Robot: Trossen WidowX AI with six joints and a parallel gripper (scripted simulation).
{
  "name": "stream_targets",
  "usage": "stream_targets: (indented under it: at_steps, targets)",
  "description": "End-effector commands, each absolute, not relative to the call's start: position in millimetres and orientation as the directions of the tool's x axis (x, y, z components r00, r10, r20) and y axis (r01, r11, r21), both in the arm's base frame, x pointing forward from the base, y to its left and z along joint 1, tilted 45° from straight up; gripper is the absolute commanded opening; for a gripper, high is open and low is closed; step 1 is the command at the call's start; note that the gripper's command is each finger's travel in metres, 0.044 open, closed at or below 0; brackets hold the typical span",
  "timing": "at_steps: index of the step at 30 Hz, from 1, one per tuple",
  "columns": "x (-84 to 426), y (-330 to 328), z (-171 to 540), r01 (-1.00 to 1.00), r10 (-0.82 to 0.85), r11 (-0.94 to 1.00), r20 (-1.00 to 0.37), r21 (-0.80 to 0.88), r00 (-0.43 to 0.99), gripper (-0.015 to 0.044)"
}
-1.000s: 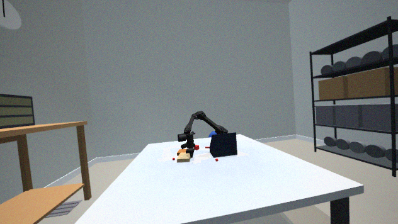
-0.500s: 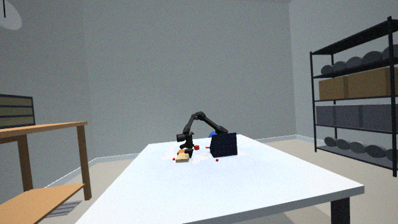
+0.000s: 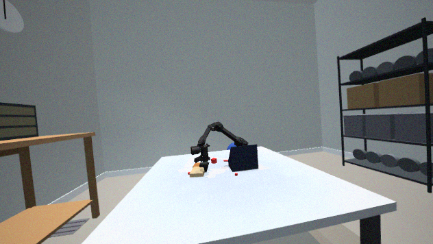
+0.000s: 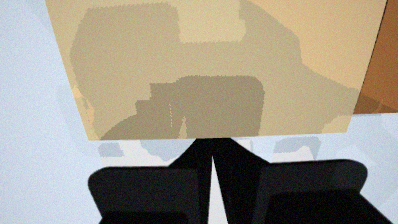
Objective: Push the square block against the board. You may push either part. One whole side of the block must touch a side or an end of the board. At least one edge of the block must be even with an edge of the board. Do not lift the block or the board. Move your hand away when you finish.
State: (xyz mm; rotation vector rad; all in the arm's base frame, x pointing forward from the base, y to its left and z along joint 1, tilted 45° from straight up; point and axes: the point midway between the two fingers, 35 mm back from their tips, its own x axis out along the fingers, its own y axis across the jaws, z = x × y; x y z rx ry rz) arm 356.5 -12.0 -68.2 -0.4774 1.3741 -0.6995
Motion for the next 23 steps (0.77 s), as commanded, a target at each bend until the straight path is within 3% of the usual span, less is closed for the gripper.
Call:
stream_targets:
  at_steps: [1,23]
  targets:
    - [363.2,-12.6,-66.2,0.173,-0.697,0.712,-0.714,-0.681,0.055,0.0]
    - [365.2,-12.9,-65.8,0.173,-0.697,0.711,-0.714,-0.681,0.056,0.0]
